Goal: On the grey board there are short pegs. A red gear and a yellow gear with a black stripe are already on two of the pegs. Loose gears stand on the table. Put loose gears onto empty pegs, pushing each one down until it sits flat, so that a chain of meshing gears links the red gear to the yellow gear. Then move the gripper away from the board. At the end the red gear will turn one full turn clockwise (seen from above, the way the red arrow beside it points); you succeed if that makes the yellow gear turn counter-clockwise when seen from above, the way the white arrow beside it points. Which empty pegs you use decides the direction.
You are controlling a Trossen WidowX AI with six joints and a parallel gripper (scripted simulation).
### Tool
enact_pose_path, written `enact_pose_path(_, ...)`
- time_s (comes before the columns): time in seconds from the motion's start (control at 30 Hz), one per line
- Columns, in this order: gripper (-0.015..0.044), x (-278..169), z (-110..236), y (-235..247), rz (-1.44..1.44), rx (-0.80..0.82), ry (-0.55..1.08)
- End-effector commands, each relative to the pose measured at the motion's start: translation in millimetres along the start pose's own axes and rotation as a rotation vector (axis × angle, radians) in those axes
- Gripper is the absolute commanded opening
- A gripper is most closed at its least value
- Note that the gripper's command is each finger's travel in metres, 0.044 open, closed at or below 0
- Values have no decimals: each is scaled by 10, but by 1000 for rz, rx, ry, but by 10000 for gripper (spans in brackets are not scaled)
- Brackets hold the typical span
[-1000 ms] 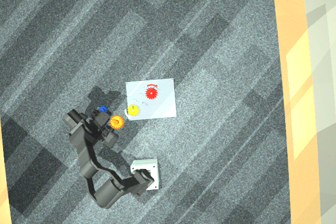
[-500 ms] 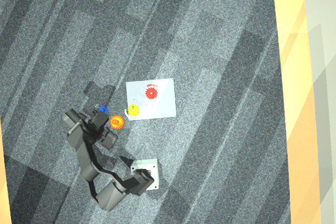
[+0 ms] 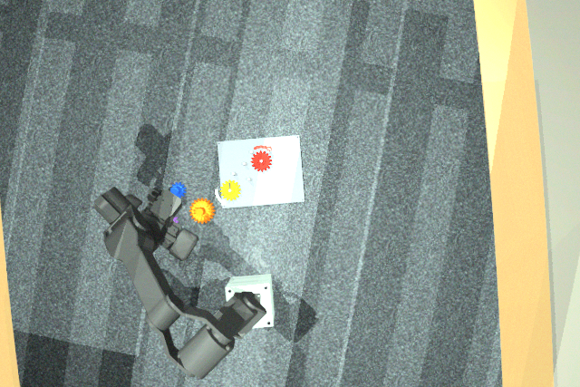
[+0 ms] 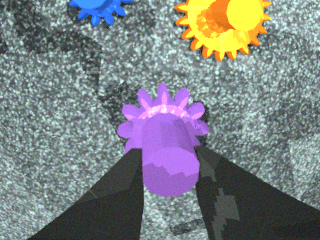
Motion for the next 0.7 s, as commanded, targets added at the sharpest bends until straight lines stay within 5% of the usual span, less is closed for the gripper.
enact_pose_path(0.0, 0, 6, 172, -4, -2, 6, -8)
enact_pose_path(0.67, 0, -42, 792, -146, -2, 6, -7)
Point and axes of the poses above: the point midway between the two fingers, 35 mm back from their tips, its own z axis back along the fingers, its own y axis across the jaws, x = y × z, the point moved 9 cm from there along z, back along the fingers, and after that the axes turned 13 degrees about z, right-handed, at the moved point
